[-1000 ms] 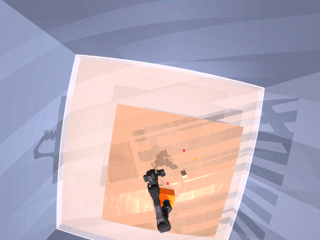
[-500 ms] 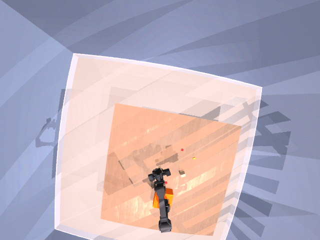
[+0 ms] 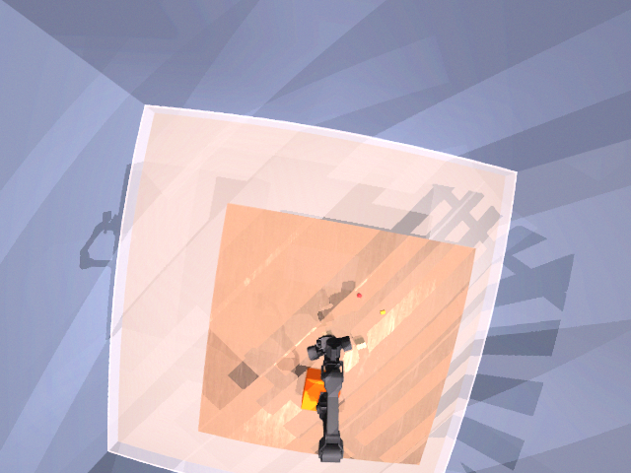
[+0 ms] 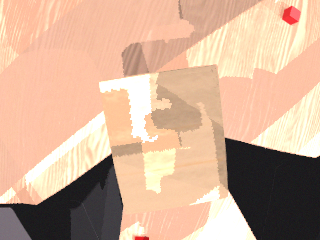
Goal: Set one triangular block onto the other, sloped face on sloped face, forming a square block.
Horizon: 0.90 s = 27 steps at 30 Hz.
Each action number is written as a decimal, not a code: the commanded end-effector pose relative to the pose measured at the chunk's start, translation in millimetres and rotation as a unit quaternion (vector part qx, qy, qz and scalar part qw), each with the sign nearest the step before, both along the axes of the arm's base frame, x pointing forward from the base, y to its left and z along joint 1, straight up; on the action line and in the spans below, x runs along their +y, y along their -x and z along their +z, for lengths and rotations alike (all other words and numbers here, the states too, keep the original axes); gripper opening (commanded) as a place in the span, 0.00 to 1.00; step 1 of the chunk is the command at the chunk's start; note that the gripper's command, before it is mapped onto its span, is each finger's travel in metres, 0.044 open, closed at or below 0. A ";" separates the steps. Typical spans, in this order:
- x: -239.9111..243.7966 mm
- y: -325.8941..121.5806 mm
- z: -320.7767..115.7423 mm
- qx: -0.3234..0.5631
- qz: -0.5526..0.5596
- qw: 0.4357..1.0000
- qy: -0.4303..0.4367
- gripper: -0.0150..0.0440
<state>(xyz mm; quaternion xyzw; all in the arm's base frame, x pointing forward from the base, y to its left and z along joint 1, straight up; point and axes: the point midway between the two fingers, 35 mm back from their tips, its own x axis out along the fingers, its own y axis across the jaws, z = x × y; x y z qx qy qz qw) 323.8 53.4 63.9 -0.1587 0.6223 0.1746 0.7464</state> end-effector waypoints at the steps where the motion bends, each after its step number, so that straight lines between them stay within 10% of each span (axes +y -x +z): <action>1: -19.8 3.0 5.1 -0.001 0.001 1.000 0.000 0.25; 27: -139.6 41.8 21.7 0.010 0.019 1.000 0.002 0.25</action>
